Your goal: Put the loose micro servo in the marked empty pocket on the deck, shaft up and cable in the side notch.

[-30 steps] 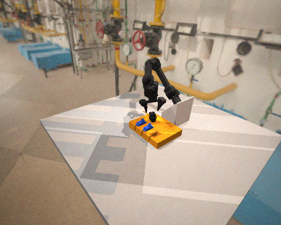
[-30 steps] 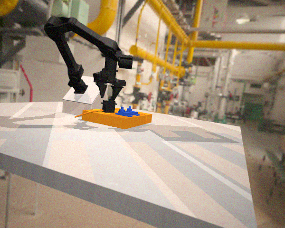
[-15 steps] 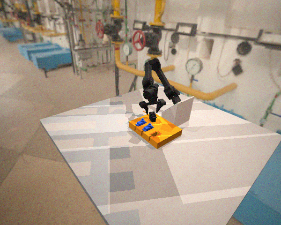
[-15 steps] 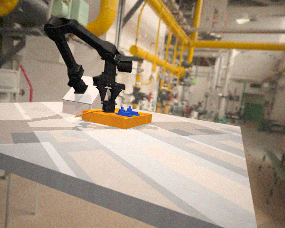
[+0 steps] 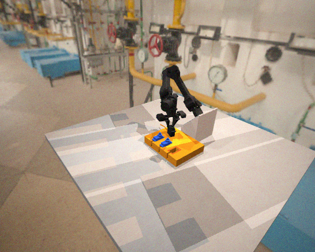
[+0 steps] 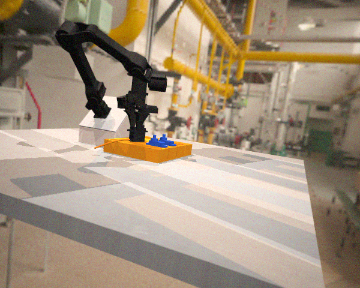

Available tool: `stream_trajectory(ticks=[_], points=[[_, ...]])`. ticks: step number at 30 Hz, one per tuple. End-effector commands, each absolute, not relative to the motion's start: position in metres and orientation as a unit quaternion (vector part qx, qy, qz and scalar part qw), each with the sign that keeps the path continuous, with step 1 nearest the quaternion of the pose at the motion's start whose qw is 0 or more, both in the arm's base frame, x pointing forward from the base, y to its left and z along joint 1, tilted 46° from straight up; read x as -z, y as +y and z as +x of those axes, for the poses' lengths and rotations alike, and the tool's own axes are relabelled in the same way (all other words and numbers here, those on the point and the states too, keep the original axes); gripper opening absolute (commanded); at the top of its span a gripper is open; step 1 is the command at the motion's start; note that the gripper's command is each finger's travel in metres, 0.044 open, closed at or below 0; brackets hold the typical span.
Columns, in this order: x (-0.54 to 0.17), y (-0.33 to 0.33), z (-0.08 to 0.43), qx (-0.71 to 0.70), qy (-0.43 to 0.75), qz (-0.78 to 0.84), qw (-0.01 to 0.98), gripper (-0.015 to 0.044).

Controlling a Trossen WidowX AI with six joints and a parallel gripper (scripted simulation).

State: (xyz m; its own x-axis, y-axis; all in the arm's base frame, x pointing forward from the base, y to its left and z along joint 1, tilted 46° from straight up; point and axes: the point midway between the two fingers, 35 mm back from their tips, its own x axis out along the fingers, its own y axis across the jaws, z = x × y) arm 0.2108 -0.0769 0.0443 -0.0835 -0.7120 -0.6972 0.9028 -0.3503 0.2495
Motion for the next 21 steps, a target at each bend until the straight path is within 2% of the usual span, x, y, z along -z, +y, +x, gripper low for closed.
stream_trajectory(ticks=[1,21], points=[[-0.049,-0.072,0.212,0.725,0.123,0.386,0.557,0.0],[-0.067,-0.058,0.214,0.725,0.123,0.386,0.557,0.0]])
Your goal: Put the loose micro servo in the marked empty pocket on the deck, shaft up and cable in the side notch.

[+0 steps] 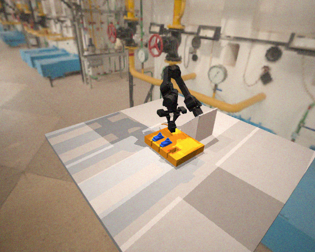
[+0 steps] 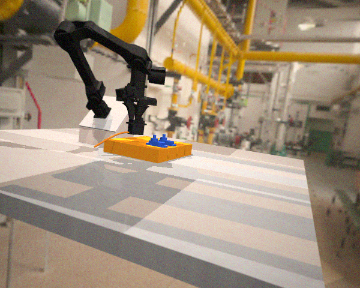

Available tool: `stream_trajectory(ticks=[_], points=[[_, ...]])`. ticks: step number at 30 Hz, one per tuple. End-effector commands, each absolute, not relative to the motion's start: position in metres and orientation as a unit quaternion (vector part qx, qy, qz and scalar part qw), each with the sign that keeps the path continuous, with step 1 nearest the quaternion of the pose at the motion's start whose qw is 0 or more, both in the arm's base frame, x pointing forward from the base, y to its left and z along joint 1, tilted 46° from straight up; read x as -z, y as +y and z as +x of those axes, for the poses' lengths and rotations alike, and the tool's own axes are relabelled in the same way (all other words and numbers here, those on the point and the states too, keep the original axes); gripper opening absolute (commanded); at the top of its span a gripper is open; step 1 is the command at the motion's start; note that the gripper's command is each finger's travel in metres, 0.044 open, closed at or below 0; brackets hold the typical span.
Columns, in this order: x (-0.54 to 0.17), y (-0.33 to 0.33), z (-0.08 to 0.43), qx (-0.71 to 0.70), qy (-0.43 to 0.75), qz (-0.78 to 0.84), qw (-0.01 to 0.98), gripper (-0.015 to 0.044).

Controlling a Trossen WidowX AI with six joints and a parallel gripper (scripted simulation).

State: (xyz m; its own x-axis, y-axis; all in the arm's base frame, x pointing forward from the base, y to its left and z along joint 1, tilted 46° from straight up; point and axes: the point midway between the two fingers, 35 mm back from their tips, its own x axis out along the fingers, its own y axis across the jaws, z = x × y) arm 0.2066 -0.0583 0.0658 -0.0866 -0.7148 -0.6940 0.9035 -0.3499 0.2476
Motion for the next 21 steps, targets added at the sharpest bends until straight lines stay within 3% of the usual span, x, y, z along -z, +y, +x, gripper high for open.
stream_trajectory(ticks=[1,21], points=[[-0.067,-0.059,0.217,0.725,0.123,0.386,0.557,0.0],[-0.021,-0.015,0.229,0.725,0.124,0.387,0.556,0.0]])
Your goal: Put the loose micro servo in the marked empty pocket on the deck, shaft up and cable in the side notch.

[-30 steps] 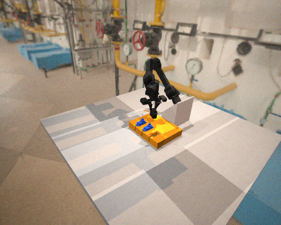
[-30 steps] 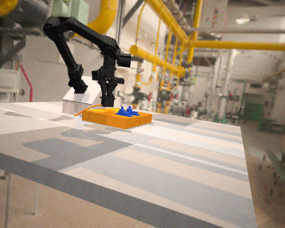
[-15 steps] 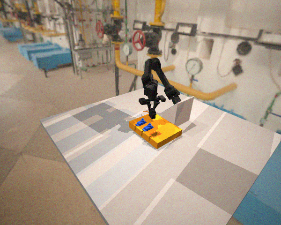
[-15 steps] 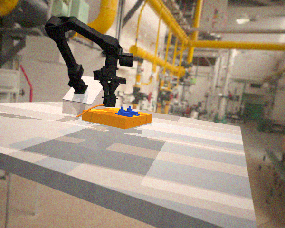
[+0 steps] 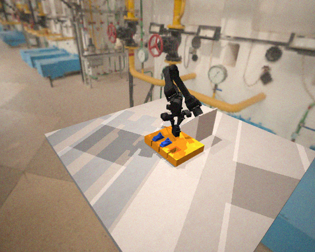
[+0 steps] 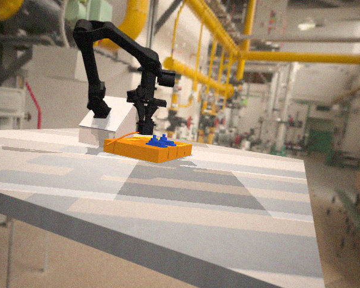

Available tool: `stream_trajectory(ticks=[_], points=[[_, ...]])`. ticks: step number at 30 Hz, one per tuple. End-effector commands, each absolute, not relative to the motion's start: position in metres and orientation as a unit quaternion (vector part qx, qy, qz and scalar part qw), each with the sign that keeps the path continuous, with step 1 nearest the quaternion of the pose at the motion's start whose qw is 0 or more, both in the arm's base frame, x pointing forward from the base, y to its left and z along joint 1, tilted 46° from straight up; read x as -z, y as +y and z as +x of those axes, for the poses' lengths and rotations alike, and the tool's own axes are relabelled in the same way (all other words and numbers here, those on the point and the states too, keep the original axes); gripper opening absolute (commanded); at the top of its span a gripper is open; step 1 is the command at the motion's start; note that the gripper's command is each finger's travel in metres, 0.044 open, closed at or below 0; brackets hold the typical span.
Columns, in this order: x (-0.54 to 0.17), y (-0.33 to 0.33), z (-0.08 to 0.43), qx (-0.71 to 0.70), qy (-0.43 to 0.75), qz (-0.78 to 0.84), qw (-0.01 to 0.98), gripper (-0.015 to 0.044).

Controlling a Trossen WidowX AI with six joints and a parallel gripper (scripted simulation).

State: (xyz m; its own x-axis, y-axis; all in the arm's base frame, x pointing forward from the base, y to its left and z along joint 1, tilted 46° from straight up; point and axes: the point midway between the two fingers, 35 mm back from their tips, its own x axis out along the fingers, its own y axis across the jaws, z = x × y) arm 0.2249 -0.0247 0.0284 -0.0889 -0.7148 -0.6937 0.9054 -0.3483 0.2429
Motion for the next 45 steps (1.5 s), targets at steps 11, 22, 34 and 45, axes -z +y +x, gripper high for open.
stream_trajectory(ticks=[11,22,34,45], points=[[0.015,0.021,0.235,0.724,0.125,0.388,0.556,0.0],[0.044,0.049,0.239,0.724,0.125,0.389,0.556,0.0],[0.044,0.049,0.239,0.694,0.24,0.295,0.611,0.0],[0.044,0.049,0.239,0.637,0.367,0.174,0.656,0.0]])
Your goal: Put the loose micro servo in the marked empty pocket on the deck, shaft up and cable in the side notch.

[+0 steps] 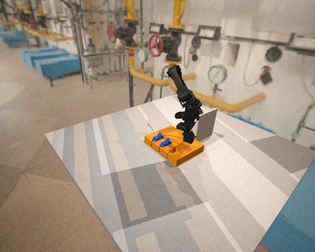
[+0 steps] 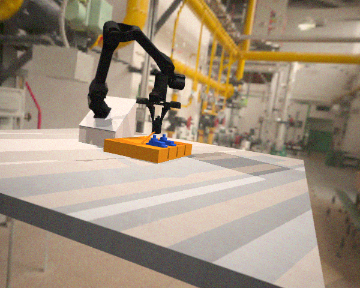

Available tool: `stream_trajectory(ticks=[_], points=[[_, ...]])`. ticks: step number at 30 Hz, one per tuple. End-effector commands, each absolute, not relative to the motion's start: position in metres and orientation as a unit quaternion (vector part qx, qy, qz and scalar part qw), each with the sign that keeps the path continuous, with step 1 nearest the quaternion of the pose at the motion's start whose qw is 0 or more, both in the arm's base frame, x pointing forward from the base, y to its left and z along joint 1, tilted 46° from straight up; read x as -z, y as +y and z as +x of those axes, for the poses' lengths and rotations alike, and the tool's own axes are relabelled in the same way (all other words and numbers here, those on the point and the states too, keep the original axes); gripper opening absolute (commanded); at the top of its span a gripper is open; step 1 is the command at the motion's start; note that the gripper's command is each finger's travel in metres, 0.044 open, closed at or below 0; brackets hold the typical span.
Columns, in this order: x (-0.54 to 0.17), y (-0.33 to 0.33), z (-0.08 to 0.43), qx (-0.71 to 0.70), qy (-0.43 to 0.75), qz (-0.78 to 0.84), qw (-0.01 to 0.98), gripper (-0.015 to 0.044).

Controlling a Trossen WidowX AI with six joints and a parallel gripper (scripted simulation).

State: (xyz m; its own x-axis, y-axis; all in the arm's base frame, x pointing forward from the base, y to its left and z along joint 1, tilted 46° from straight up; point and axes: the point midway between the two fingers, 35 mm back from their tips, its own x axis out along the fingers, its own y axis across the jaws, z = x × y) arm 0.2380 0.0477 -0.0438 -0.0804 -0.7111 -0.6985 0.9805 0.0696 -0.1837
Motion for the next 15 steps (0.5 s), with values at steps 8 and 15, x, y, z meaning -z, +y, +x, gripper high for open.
stream_trajectory(ticks=[8,15], points=[[0.0441,0.0491,0.2387,0.58,0.451,0.082,0.674,0.0],[0.0441,0.0491,0.2387,0.521,0.518,0.0,0.678,0.0]])
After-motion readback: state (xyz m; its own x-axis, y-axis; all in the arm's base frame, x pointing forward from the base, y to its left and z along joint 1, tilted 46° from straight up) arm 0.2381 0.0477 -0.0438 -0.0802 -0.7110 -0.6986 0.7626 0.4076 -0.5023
